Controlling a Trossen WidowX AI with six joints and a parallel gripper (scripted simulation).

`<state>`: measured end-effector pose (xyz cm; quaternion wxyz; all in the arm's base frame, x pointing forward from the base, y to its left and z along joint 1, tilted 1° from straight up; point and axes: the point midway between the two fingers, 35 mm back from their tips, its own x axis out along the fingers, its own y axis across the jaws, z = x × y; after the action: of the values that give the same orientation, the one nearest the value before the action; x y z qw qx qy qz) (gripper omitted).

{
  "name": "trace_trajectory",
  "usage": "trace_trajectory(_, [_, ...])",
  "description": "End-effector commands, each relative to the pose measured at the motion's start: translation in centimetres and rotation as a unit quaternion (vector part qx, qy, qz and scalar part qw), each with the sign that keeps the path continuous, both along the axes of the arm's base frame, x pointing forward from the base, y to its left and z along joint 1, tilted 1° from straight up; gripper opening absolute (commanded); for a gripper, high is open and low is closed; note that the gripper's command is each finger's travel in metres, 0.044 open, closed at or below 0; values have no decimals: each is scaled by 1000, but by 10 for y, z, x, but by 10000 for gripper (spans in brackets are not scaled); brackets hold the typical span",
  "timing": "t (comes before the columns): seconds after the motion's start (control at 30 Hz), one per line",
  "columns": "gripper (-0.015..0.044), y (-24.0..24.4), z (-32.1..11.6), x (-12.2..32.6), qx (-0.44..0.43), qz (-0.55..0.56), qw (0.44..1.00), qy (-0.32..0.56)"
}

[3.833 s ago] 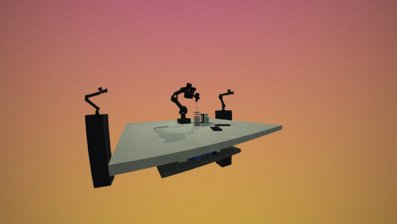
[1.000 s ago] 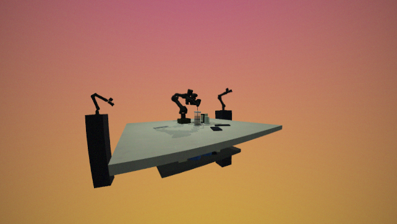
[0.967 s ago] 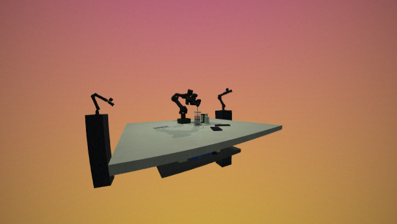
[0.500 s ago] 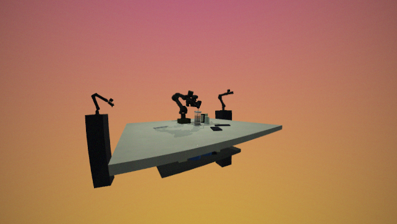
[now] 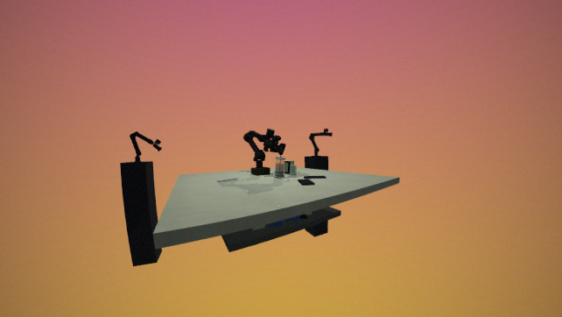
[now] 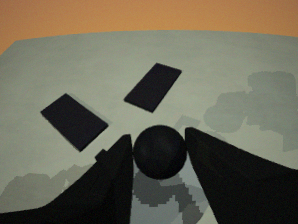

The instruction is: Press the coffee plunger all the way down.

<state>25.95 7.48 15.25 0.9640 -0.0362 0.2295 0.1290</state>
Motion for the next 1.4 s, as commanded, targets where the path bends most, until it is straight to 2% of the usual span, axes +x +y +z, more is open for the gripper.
trace_trajectory(0.0, [123, 0, -11, 0, -8, 2, 1000, 16])
trace_trajectory(1.07, [123, 1, -4, 4, -2, 0, 1000, 5])
trace_trajectory(1.37, [359, 1, -4, 4, -2, 0, 1000, 5])
